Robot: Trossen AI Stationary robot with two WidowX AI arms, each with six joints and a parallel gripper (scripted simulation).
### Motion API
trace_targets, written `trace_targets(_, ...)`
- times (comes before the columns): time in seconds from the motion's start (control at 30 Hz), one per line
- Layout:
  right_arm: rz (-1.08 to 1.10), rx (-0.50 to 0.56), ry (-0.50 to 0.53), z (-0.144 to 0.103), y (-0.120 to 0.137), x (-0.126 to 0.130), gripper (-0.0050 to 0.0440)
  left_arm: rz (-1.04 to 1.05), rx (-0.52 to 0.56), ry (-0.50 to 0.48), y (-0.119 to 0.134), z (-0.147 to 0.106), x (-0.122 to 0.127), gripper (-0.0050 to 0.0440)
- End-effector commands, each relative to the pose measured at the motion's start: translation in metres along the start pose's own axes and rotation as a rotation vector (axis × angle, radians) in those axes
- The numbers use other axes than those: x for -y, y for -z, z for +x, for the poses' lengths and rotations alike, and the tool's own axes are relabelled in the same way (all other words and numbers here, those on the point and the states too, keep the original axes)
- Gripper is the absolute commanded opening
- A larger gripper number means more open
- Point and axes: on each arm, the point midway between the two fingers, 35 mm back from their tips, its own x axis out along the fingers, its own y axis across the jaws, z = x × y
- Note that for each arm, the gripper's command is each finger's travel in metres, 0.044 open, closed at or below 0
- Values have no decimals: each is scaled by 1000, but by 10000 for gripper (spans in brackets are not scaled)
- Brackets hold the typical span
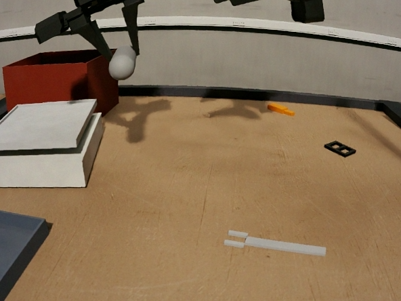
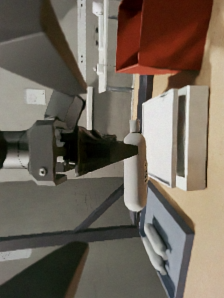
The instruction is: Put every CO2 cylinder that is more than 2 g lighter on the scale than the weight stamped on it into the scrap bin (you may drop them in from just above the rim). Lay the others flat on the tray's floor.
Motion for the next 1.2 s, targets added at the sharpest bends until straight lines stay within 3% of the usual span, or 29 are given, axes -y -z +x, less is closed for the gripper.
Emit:
trace_targets(0.0, 1, -26, -3, -4, 10, -1, 440, -40, 3, 44, 1, -12, 5, -50)
trace_targets(0.53, 1, -26, -3, -4, 10, -1, 440, -37, 3, 62, 1, -12, 5, -50)
trace_targets(0.7, 1, -26, -3, -4, 10, -1, 440, -36, 3, 181, 1, -13, 4, -50)
trace_targets(0.77, 1, -26, -3, -4, 10, -1, 440, -36, 3, 181, 1, -13, 4, -50)
trace_targets(0.83, 1, -26, -3, -4, 10, -1, 440, -36, 3, 257, 1, -14, 4, -50)
trace_targets(1.03, 1, -26, -3, -4, 10, -1, 440, -36, 4, 342, 1, -3, -25, -50)
trace_targets(1.17, 1, -26, -3, -4, 10, -1, 440, -36, 5, 413, 1, 0, -27, -50)
